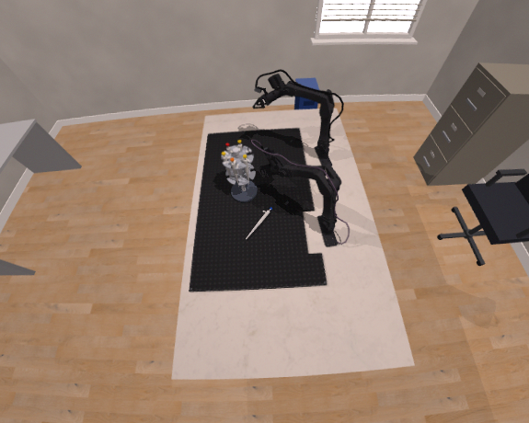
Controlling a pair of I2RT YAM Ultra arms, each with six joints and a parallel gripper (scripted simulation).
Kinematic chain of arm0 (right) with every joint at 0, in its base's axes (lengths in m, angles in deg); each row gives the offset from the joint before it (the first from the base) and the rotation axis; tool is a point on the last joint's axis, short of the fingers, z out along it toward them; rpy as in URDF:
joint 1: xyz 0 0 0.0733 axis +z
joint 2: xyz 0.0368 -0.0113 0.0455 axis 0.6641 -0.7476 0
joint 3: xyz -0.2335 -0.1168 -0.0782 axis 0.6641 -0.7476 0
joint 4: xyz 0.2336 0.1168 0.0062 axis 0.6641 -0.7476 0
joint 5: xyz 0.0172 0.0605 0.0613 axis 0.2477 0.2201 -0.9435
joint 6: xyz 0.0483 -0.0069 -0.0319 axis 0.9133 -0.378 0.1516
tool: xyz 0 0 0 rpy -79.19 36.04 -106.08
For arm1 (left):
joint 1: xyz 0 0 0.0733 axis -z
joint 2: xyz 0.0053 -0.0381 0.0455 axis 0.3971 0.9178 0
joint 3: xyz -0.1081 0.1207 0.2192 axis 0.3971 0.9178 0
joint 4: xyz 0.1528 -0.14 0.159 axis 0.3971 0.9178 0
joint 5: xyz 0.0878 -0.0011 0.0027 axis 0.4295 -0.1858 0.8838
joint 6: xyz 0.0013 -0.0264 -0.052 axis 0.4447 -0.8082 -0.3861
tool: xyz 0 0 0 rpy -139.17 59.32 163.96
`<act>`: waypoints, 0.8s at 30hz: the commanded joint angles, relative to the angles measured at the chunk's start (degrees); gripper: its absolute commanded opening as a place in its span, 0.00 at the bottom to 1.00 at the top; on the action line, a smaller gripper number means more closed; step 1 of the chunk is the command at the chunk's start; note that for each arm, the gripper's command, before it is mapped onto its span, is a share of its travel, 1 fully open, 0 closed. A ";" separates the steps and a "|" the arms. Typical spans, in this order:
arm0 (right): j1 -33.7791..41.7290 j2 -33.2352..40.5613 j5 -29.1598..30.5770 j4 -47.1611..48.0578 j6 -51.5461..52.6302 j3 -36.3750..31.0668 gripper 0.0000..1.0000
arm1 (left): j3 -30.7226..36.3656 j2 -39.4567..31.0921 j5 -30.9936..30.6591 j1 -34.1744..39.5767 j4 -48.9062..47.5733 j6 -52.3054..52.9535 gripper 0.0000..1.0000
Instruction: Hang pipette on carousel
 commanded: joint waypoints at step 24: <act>-12.13 -8.82 -9.88 -12.87 -7.59 19.51 1.00 | 9.13 -16.39 -5.54 -7.19 7.47 4.94 1.00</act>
